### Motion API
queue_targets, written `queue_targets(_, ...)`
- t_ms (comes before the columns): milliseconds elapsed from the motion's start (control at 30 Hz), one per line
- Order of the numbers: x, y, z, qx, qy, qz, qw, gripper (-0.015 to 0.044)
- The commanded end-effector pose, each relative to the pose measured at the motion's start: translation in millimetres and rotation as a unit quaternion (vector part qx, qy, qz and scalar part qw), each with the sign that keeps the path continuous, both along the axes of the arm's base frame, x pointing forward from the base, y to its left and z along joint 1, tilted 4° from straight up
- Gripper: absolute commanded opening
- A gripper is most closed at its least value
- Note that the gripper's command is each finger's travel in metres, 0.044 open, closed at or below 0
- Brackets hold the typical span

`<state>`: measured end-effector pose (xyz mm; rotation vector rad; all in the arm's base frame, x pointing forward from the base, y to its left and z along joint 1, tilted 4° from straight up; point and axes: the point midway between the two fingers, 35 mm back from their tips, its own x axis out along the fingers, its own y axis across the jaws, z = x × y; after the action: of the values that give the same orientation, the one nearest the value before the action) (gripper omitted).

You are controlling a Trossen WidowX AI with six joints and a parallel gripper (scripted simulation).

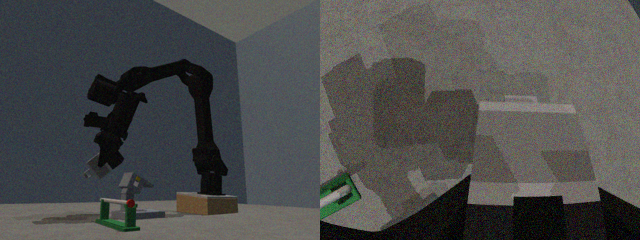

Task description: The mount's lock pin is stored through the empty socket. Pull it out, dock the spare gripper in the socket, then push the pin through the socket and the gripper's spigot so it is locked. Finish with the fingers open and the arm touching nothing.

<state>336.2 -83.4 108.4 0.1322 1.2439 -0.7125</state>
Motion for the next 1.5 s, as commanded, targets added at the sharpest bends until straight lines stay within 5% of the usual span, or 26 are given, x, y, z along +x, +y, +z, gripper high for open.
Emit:
queue_targets(0, -4, 4, 9, 0.015, 0.012, 0.026, 0.999, 0.0000)
queue_targets(1467, -83, 66, 58, 0.220, 0.156, 0.271, 0.924, 0.0000)
